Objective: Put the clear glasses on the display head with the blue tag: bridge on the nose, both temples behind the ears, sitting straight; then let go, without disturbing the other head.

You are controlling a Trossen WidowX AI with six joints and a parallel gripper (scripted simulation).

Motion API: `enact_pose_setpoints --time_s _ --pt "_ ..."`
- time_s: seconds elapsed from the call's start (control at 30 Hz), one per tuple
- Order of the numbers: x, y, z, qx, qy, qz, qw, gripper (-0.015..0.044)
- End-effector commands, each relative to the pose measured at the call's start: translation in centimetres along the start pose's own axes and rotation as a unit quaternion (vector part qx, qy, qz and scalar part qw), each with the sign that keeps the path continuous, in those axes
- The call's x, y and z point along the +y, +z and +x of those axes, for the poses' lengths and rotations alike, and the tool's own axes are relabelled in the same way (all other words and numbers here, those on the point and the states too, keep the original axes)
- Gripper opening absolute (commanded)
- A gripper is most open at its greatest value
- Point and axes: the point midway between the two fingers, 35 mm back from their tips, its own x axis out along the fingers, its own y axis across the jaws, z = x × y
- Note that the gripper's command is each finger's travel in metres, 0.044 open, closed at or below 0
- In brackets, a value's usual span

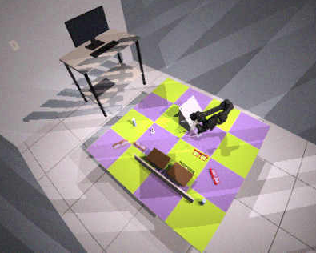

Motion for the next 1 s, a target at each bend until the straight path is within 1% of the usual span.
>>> enact_pose_setpoints --time_s 0.0,0.47,0.97 --pt "0.8 -0.2 0.8 -0.003 -0.022 -0.022 1.000 0.0000" --pt "3.0 0.2 3.7 -0.004 -0.097 -0.082 0.992 0.0000" --pt "5.0 1.4 7.2 0.021 -0.171 -0.135 0.976 0.0000"
